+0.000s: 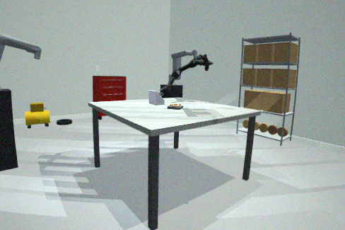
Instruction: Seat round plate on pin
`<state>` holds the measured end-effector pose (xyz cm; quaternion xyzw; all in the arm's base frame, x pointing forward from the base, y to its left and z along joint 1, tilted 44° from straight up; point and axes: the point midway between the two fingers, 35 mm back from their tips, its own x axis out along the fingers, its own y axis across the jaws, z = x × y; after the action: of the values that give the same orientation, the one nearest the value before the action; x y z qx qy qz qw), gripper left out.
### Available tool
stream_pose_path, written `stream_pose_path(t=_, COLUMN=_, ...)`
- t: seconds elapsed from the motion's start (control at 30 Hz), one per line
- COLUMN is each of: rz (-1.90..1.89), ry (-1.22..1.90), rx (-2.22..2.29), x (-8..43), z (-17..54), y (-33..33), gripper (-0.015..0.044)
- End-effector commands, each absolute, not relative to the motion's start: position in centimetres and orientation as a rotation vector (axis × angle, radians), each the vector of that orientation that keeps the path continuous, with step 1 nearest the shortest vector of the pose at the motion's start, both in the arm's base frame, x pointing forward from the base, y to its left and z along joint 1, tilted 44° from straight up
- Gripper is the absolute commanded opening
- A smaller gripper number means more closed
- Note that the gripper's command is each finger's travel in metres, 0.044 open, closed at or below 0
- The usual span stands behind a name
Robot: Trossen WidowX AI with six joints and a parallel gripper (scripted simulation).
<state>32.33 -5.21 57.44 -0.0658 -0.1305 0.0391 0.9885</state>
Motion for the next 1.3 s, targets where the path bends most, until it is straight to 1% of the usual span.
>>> stream_pose_path(t=0.0, rz=0.084, ry=-0.070, rx=-0.108, x=36.6, z=51.6, y=-7.3, gripper=0.0000)
stream_pose_path(t=0.03, rz=0.085, ry=-0.053, rx=-0.105, x=36.9, z=51.1, y=-7.5, gripper=0.0000)
stream_pose_path(t=0.1, rz=0.091, ry=0.055, rx=-0.082, x=38.8, z=47.6, y=-8.6, gripper=0.0000)
stream_pose_path(t=0.27, rz=0.112, ry=0.268, rx=-0.024, x=41.4, z=40.3, y=-10.6, gripper=0.0000)
stream_pose_path(t=0.3, rz=0.115, ry=0.285, rx=-0.019, x=41.6, z=39.8, y=-10.7, gripper=0.0000)
stream_pose_path(t=0.53, rz=0.176, ry=0.620, rx=0.116, x=42.7, z=27.9, y=-12.6, gripper=0.0000)
stream_pose_path(t=0.57, rz=0.179, ry=0.633, rx=0.123, x=42.7, z=27.4, y=-12.7, gripper=0.0000)
stream_pose_path(t=0.8, rz=0.278, ry=0.980, rx=0.339, x=40.1, z=15.7, y=-13.0, gripper=0.0000)
stream_pose_path(t=0.87, rz=0.293, ry=1.023, rx=0.373, x=39.6, z=14.3, y=-12.9, gripper=0.0000)
stream_pose_path(t=1.03, rz=0.405, ry=1.292, rx=0.643, x=34.9, z=6.7, y=-11.4, gripper=0.0000)
stream_pose_path(t=1.07, rz=0.421, ry=1.324, rx=0.684, x=34.2, z=5.9, y=-11.1, gripper=0.0000)
stream_pose_path(t=1.27, rz=0.429, ry=1.341, rx=0.707, x=33.9, z=5.4, y=-11.1, gripper=0.0000)
